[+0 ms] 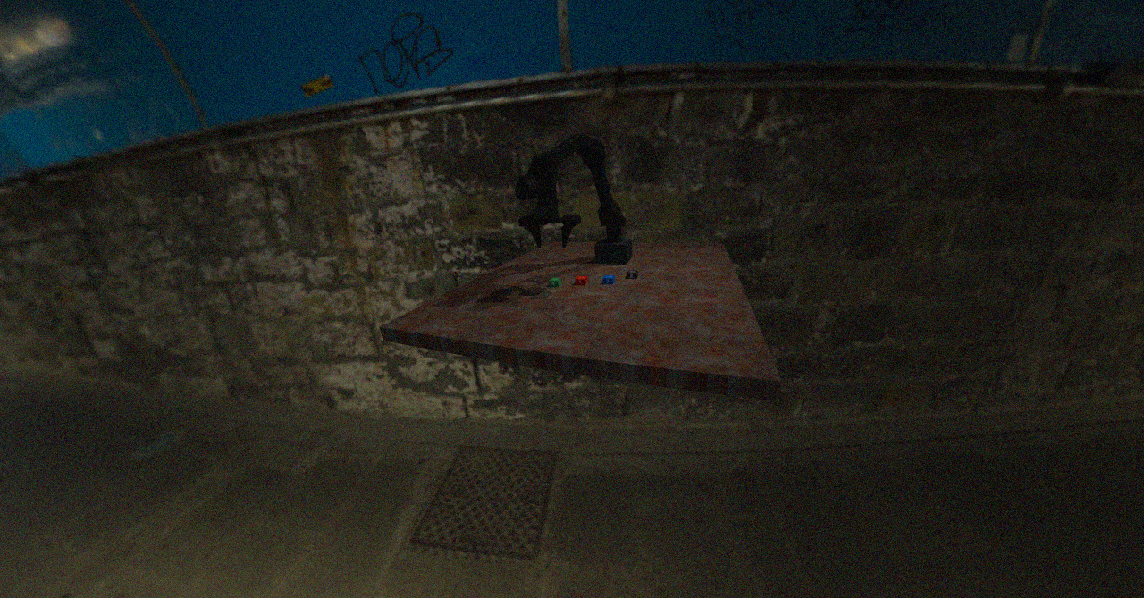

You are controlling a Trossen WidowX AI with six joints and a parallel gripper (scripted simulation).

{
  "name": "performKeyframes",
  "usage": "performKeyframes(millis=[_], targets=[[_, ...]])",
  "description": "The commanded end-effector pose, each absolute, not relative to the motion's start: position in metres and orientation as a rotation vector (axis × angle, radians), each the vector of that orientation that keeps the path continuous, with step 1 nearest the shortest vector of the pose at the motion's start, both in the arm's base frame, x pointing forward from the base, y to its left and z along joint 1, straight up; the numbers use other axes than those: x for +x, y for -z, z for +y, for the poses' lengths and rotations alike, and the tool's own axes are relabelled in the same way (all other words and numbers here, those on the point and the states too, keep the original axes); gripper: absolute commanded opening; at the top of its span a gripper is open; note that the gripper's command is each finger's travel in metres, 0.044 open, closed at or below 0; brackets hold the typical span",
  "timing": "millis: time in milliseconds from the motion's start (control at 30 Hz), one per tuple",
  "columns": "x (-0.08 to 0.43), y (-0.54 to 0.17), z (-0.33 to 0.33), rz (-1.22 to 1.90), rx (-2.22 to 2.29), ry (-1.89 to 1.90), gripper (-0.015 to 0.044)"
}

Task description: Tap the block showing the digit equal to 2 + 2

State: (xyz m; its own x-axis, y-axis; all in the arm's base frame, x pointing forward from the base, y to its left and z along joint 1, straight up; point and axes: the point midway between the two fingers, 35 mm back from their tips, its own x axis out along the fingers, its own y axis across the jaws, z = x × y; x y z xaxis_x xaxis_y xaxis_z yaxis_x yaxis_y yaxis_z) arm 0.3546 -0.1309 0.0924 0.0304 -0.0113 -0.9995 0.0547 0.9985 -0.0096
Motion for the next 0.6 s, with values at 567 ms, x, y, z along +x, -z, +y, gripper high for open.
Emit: performKeyframes(millis=[567], targets=[[0.360,-0.063,-0.132,1.539,0.022,0.039,0.0321]])
